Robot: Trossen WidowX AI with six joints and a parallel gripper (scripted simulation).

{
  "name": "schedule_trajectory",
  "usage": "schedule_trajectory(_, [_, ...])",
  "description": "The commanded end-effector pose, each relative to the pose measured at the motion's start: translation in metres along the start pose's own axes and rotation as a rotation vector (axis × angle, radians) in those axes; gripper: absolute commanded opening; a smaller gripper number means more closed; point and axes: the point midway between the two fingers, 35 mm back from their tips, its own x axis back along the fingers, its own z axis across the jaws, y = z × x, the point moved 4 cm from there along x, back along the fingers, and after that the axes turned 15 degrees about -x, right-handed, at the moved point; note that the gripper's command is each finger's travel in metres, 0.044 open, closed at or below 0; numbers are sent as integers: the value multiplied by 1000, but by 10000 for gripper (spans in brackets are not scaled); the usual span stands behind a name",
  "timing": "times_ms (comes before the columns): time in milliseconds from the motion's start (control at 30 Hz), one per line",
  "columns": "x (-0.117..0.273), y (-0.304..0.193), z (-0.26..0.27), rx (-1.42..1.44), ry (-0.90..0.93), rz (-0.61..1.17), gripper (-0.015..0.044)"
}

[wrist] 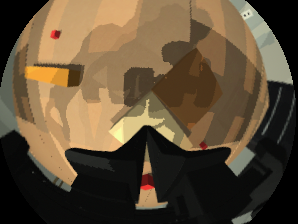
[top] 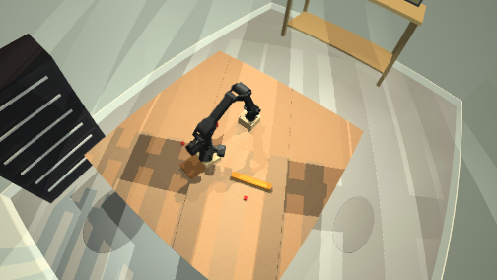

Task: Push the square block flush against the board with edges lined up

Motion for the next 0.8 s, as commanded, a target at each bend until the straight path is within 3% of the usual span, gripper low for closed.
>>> schedule_trajectory(0, [1, 3, 10, 137, 2, -6, 0])
schedule_trajectory(600, [1, 11, 52, 755, 6, -9, 0])
schedule_trajectory(767, [1, 11, 54, 772, 6, -9, 0])
